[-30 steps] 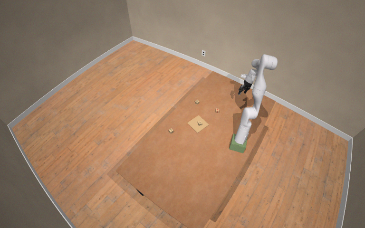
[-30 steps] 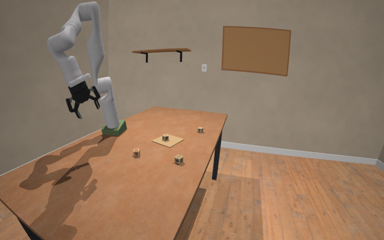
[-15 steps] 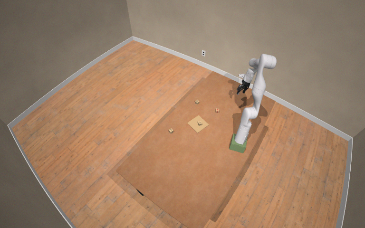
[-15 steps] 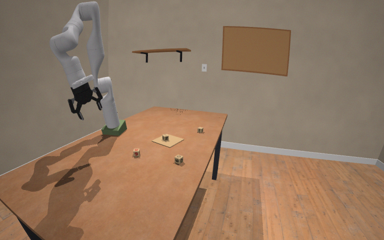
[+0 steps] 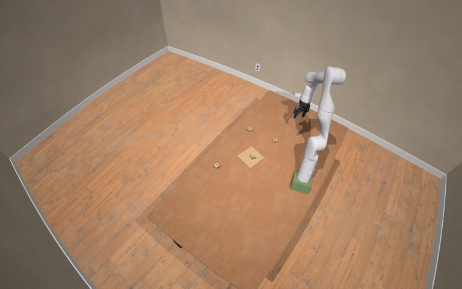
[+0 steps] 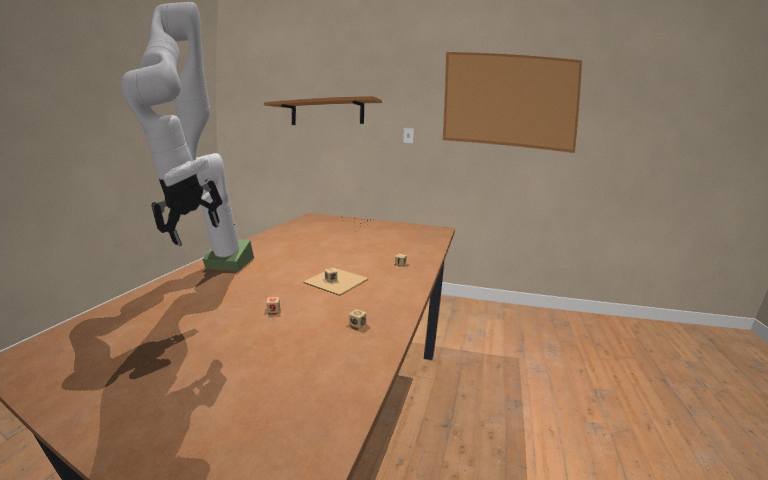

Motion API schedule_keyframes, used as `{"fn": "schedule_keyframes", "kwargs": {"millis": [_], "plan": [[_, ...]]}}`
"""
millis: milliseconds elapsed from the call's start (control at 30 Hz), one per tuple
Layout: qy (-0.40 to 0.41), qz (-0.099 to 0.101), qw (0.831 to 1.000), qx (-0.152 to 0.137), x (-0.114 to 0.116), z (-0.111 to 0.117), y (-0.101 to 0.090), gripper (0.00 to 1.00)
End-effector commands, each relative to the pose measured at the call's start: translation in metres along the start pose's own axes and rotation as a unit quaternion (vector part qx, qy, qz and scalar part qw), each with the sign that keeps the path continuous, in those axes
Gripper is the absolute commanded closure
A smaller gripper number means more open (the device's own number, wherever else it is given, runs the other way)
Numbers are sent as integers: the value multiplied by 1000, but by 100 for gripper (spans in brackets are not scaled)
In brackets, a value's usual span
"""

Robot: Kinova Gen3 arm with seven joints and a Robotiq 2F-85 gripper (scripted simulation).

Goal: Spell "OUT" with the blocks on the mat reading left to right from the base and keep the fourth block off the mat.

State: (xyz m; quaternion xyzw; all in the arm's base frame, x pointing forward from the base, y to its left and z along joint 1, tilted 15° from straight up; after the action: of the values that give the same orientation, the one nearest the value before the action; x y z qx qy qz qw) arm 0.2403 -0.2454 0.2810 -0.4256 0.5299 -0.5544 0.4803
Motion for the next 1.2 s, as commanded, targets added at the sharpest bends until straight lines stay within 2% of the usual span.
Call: {"fn": "schedule_keyframes", "kwargs": {"millis": [0, 267, 333, 500, 833, 900, 1167], "plan": [[-10, -2, 1000, -15, -10, 16, 8, 0], [-8, -26, 999, -46, -38, 57, 26, 0], [-8, -26, 999, -46, -38, 57, 26, 0], [-6, -47, 997, -61, -64, 86, 41, 0], [-3, -94, 993, -73, -141, 142, 77, 0], [-3, -94, 993, -73, -141, 142, 77, 0], [2, -126, 990, -62, -223, 175, 111, 0]]}}
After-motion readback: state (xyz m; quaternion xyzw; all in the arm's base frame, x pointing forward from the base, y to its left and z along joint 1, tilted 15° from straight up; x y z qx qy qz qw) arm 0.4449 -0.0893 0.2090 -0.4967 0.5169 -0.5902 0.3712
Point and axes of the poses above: the point where the finger pads meet when closed, its own y axis out along the fingers, its own x axis across the jaws, z = x × y, the point moved 2 cm from there along -y, back along the fingers, and after that the axes turned 5 degrees about -y, right-handed, at the moved point
